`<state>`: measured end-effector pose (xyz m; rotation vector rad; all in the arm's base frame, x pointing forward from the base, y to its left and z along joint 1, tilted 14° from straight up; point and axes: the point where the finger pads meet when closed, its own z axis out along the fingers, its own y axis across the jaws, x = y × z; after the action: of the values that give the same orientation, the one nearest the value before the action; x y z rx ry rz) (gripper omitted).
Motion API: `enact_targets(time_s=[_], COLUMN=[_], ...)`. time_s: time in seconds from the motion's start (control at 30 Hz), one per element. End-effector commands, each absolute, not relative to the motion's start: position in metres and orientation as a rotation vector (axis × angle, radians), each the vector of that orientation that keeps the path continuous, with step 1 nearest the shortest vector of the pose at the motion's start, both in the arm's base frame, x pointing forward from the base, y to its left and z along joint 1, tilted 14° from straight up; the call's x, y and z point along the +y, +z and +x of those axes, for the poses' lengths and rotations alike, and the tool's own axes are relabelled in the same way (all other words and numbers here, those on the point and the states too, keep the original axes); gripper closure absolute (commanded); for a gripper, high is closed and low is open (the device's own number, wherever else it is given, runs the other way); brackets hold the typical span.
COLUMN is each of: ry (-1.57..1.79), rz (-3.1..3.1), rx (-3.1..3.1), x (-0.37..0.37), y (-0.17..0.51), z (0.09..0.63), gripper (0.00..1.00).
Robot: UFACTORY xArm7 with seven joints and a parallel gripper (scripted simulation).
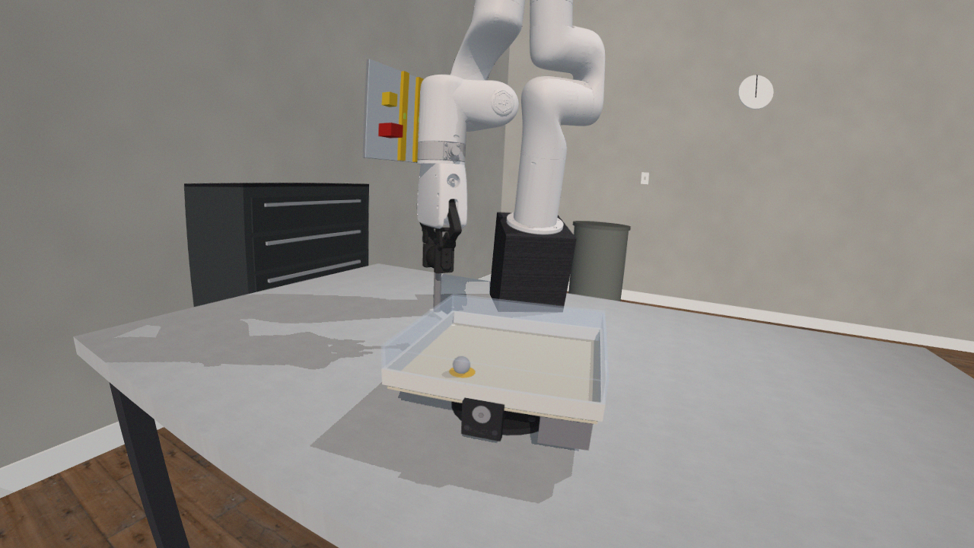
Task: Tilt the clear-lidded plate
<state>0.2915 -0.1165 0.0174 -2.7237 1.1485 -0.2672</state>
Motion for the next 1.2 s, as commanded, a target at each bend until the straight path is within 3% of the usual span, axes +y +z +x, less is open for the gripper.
enact_targets(time_s=[0.0,1.17], ry=[-0.272,-0.272], rz=[-2.723,-2.723], rx=[1.148,1.148], x=[-0.1174,-0.1175], y=[0.0175,0.0174], z=[0.2931,0.2931], gripper=[1.0,1.0])
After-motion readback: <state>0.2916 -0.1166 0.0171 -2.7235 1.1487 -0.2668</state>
